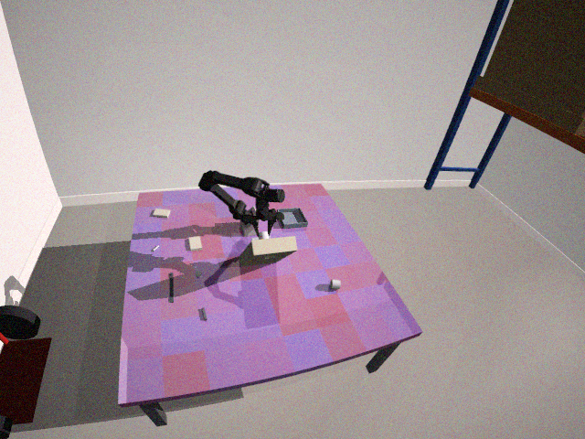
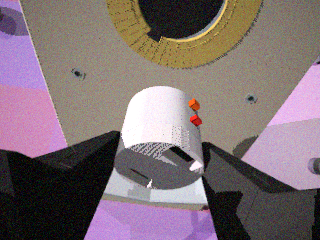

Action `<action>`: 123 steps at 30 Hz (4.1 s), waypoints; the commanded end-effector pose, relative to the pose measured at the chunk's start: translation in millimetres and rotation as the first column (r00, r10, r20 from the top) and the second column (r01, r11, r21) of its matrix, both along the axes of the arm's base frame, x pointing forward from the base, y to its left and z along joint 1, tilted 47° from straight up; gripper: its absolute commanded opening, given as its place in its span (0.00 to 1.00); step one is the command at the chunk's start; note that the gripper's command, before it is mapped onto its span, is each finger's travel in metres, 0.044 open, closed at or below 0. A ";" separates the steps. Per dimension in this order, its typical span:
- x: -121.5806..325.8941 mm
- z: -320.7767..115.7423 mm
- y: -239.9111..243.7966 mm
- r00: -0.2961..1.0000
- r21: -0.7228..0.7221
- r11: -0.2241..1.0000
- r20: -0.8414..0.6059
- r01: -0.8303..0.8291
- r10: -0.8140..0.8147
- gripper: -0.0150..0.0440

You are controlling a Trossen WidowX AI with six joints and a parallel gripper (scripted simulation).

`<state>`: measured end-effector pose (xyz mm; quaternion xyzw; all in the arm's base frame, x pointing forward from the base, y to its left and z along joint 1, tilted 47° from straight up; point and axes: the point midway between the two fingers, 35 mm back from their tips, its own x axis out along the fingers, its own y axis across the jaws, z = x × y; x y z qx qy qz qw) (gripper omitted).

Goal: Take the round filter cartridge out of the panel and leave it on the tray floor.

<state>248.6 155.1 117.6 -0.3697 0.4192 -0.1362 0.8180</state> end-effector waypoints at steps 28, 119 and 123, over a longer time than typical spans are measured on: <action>-38.8 -24.3 88.7 1.000 0.014 1.000 0.014 -0.001 0.000 0.25; -321.1 -312.1 18.7 -0.171 0.461 0.403 -0.799 -0.791 0.577 0.25; -321.0 -309.1 21.7 -0.171 0.453 0.402 -0.805 -0.796 0.568 0.43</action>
